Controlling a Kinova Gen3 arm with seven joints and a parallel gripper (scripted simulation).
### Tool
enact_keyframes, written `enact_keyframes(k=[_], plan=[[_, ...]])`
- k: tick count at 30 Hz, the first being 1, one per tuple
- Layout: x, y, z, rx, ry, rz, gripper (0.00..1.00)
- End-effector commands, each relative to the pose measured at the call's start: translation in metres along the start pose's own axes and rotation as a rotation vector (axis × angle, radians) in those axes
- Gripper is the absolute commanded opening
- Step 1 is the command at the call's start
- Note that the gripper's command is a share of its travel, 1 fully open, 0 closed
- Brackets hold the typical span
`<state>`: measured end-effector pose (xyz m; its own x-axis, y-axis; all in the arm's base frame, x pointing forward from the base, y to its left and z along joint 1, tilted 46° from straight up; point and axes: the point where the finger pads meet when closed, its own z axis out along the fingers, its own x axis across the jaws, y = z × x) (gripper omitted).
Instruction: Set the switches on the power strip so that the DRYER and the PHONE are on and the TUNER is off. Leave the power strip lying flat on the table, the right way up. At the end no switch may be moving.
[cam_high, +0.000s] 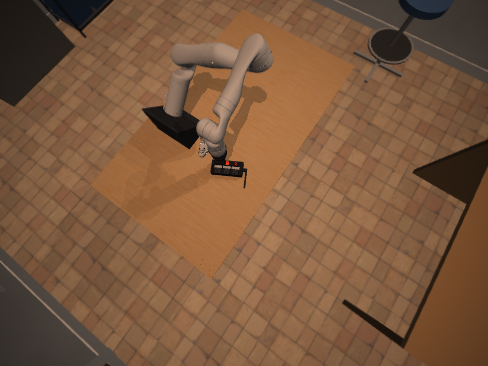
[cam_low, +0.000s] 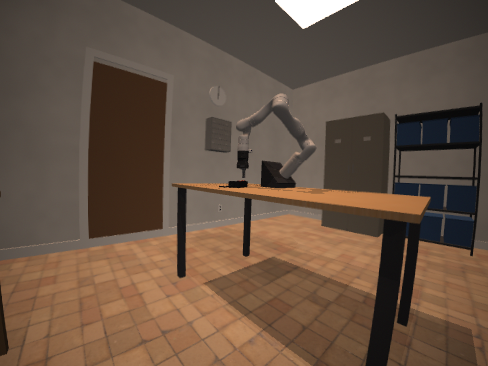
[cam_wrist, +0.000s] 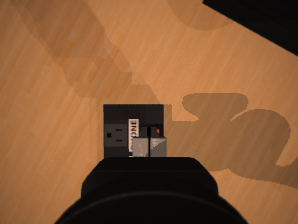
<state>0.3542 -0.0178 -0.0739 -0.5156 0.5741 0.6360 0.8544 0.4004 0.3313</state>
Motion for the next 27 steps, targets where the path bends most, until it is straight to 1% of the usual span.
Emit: enact_keyframes(k=[1, 7, 26, 27], plan=[[-0.0023, 0.0020, -0.0102, -0.006, -0.008, -0.002, 0.00], [-0.0022, 0.0020, -0.0183, -0.006, -0.008, -0.002, 0.00], [-0.0022, 0.0020, -0.0185, -0.006, -0.008, -0.002, 0.00], [-0.0022, 0.0020, -0.0186, -0.006, -0.008, -0.002, 1.00]])
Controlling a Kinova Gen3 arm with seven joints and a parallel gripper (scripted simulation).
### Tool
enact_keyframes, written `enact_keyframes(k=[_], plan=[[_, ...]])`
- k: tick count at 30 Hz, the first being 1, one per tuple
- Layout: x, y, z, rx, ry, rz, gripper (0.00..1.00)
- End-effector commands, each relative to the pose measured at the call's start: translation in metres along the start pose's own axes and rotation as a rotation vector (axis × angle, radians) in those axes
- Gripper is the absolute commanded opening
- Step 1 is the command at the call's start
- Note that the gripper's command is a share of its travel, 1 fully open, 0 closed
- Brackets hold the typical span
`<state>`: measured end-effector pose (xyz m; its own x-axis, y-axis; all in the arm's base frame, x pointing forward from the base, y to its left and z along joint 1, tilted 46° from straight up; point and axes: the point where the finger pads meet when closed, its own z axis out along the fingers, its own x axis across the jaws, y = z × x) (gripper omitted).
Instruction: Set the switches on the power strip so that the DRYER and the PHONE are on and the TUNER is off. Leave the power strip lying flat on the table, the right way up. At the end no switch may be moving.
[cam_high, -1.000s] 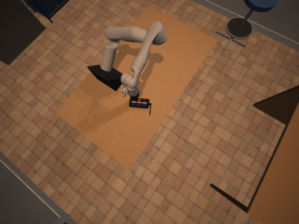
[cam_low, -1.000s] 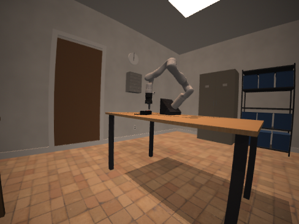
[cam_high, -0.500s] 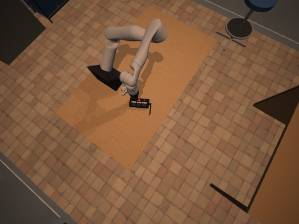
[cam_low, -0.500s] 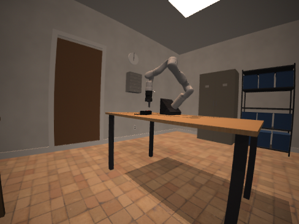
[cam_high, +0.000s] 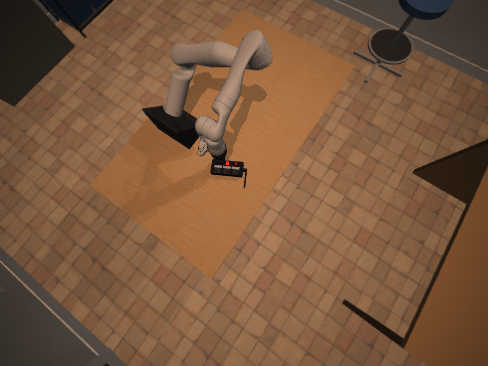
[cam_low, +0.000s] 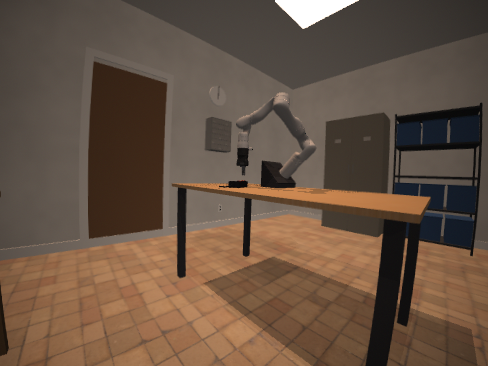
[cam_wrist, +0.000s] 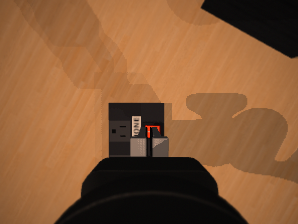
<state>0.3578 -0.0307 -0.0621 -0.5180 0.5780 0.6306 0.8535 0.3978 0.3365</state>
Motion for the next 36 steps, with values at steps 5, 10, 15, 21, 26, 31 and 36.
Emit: enact_keyframes(k=[5, 10, 15, 21, 26, 31, 36], plan=[[0.000, 0.000, -0.003, -0.001, -0.002, 0.000, 1.00], [0.000, 0.000, -0.018, -0.001, -0.002, 0.000, 1.00], [0.000, 0.000, -0.046, -0.001, -0.002, 0.000, 1.00], [0.000, 0.000, -0.071, -0.001, -0.002, 0.000, 1.00], [0.000, 0.000, -0.093, -0.001, -0.002, 0.000, 1.00], [0.000, 0.000, -0.100, -0.001, -0.002, 0.000, 1.00], [0.000, 0.000, -0.101, -0.001, -0.002, 0.000, 1.00]])
